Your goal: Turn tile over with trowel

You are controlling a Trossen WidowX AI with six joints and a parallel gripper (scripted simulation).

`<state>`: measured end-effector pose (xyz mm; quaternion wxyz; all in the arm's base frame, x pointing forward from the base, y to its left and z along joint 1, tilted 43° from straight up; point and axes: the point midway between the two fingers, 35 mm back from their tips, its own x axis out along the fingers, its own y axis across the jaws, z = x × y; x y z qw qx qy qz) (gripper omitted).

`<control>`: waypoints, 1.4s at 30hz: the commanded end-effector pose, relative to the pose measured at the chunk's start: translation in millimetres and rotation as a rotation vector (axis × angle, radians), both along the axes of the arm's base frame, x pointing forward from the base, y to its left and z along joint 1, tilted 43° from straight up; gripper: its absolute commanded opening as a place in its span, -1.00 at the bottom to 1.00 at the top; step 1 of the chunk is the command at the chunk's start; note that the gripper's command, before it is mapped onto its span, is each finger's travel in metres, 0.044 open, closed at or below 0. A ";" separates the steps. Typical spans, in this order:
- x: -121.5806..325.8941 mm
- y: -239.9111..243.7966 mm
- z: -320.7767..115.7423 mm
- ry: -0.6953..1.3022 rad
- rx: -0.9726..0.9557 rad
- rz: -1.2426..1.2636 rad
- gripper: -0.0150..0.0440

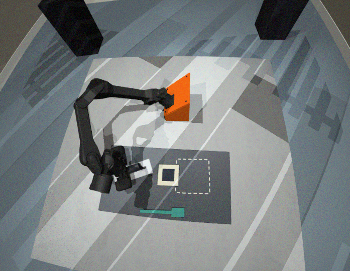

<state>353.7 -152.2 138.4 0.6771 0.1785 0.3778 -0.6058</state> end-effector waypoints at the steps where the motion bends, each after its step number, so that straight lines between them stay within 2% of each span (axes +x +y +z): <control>1: -1.2 0.1 -2.2 0.002 0.004 -0.004 0.42; 5: -1.1 1.7 -0.5 0.002 0.004 -0.004 0.42; 10: -3.3 29.4 29.6 0.003 0.003 -0.004 0.42; 15: -3.3 29.4 29.6 0.003 0.003 -0.004 0.42; 17: -1.8 35.6 32.4 0.000 0.005 0.011 0.53; 23: -3.2 38.7 35.2 -0.008 0.022 0.014 0.53; 34: -18.6 25.1 10.9 -0.191 0.247 0.111 0.53; 42: -26.6 19.8 3.0 -0.355 0.335 0.246 0.53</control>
